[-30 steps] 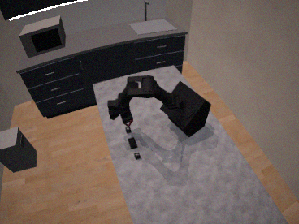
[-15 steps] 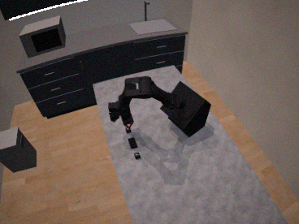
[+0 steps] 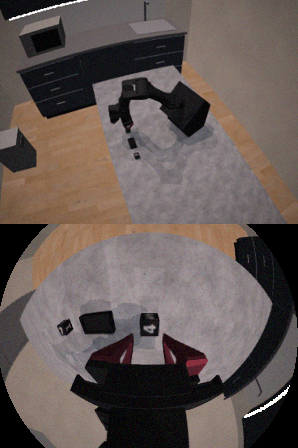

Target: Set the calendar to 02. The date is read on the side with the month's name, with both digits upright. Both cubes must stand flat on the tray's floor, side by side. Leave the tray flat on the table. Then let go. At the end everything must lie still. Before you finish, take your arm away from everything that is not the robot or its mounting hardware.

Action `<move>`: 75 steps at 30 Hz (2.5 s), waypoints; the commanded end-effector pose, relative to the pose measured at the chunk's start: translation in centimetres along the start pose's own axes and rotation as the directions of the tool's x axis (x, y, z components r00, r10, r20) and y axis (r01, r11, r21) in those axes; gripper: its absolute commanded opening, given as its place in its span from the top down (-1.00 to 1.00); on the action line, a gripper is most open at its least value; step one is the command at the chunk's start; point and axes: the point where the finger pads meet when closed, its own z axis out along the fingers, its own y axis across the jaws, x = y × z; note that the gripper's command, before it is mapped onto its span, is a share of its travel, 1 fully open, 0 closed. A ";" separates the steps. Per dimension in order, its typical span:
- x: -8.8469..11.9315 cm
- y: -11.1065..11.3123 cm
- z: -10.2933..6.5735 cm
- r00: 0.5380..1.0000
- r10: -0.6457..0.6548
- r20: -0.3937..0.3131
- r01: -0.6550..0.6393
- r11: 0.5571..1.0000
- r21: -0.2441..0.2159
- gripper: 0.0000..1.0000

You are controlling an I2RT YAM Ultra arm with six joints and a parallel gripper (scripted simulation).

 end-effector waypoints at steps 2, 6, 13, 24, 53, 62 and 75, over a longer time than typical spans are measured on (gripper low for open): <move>-0.6 -0.3 0.1 1.000 -0.003 0.022 0.003 1.000 0.010 0.07; -0.6 -0.3 0.5 1.000 -0.003 0.022 0.003 1.000 0.010 0.07; -0.6 -0.3 0.7 1.000 -0.003 0.022 0.003 1.000 0.010 0.07; -0.6 -0.3 0.7 1.000 -0.003 0.022 0.003 1.000 0.010 0.07; -0.6 -0.3 0.7 1.000 -0.003 0.022 0.003 1.000 0.010 0.07; -0.6 -0.3 0.7 1.000 -0.003 0.022 0.003 1.000 0.010 0.07; -0.7 -0.4 0.7 1.000 -0.003 0.022 0.003 1.000 0.010 0.07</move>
